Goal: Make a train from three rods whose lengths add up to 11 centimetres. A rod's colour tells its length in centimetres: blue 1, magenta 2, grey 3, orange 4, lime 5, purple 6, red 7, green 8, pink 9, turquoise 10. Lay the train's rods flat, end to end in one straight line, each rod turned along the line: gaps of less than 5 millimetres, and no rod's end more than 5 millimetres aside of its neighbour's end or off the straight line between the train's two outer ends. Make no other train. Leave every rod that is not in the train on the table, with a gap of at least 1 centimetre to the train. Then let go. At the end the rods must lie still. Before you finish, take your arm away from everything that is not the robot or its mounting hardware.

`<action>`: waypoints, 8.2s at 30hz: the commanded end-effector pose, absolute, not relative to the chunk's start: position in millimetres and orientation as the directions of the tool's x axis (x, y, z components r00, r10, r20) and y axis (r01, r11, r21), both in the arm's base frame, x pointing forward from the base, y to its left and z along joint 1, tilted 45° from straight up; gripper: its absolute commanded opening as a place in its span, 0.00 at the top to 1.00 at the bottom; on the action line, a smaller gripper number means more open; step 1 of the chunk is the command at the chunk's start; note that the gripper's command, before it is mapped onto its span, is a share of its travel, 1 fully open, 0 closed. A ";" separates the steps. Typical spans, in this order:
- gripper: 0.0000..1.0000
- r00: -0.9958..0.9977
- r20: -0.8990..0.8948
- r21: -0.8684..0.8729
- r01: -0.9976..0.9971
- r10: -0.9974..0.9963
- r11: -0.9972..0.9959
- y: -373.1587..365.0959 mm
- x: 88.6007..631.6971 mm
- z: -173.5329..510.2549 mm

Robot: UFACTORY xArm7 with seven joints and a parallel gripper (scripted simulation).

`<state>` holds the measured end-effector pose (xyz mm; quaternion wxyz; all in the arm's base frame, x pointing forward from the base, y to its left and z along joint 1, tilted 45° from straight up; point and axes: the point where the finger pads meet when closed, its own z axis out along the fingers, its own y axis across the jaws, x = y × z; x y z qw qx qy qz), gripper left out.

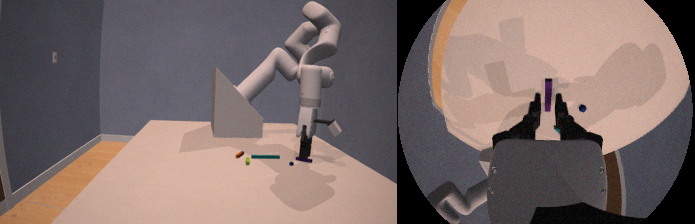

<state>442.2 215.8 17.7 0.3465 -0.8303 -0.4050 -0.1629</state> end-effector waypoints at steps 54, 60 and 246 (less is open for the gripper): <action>0.76 0.619 0.552 -0.441 0.785 0.558 -0.435 224.1 443.8 8.3; 0.76 0.619 0.552 -0.441 0.785 0.558 -0.435 224.1 443.8 8.3; 0.96 0.869 -0.353 -0.612 -0.495 -0.346 -0.617 21.7 421.2 -137.9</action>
